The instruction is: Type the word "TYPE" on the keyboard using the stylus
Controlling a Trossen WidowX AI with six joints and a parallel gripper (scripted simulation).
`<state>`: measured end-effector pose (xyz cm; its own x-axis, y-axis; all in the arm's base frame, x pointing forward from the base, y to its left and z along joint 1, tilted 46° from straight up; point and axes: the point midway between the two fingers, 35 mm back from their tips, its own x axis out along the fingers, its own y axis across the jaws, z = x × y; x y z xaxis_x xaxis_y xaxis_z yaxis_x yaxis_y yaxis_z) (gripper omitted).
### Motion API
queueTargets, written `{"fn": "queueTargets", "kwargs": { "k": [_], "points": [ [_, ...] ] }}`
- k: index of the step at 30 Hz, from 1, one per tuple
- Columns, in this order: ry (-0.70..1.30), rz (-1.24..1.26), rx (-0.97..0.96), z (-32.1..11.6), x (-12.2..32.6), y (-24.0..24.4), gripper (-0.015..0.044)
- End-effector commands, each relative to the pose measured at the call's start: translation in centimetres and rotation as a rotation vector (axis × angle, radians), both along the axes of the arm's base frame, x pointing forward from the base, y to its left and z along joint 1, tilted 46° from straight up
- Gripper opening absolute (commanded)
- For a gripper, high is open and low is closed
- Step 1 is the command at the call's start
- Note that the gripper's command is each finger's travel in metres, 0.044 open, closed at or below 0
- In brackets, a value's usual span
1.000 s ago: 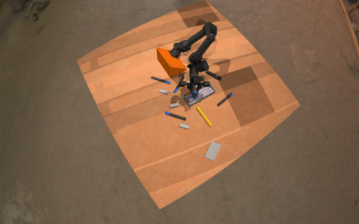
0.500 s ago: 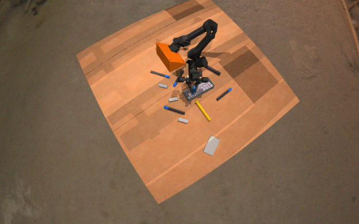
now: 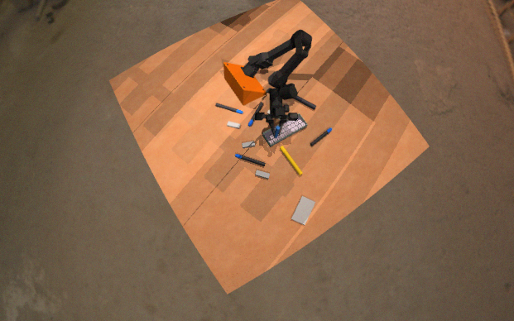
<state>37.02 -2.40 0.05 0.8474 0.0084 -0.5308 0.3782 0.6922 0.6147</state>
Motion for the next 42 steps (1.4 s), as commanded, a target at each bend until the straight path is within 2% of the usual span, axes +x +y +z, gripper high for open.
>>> {"fn": "queueTargets", "kwargs": {
  "k": [1,42],
  "points": [
    [0.001,-0.007,0.0,-0.06,-0.03,-0.07,0.0081],
    [0.002,-0.007,0.001,-0.68,-0.17,0.73,0.0081]
  ]
}}
